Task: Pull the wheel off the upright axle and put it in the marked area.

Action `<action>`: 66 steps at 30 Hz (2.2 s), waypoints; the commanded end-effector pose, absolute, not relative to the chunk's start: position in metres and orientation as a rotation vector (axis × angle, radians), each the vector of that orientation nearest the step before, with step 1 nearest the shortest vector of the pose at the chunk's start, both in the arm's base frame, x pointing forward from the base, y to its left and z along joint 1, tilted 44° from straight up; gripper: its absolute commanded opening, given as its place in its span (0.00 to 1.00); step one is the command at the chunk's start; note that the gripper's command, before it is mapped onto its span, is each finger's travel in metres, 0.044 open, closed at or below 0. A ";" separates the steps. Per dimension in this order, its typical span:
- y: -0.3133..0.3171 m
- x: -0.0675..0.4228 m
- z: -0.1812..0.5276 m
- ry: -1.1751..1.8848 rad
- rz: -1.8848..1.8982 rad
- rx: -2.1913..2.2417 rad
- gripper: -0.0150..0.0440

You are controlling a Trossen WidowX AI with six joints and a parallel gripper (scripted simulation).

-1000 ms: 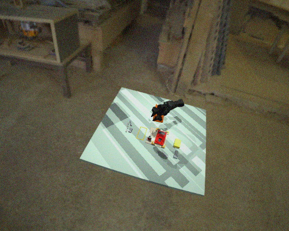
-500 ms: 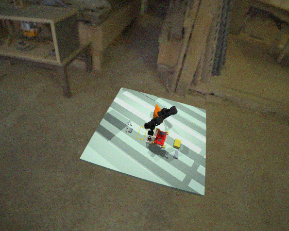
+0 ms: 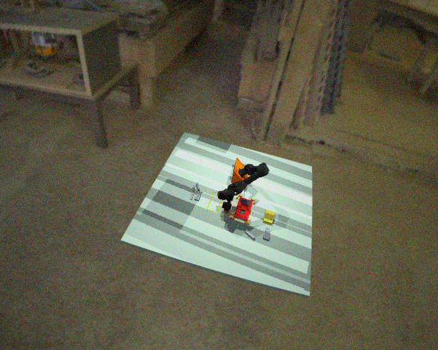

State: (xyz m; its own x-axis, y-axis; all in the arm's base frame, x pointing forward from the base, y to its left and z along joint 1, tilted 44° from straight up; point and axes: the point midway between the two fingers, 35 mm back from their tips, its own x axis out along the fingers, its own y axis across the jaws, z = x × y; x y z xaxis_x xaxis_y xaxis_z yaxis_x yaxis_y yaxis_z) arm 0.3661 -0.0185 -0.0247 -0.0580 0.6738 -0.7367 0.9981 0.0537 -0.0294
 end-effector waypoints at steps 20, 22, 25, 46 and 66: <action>0.006 0.360 -0.046 1.810 -0.771 1.667 0.45; 0.006 0.360 -0.046 1.810 -0.771 1.667 0.36; 0.005 0.360 -0.046 1.810 -0.771 1.668 0.25; 0.000 0.361 -0.041 1.809 -0.772 1.669 0.25; -0.004 0.361 -0.036 1.808 -0.772 1.671 0.25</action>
State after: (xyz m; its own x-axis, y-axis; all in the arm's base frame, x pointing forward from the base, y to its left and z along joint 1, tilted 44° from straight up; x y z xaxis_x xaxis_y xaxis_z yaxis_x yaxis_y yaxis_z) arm 0.3610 -0.0015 -0.0384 -0.0755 0.6807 -0.7287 0.9970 0.0618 -0.0456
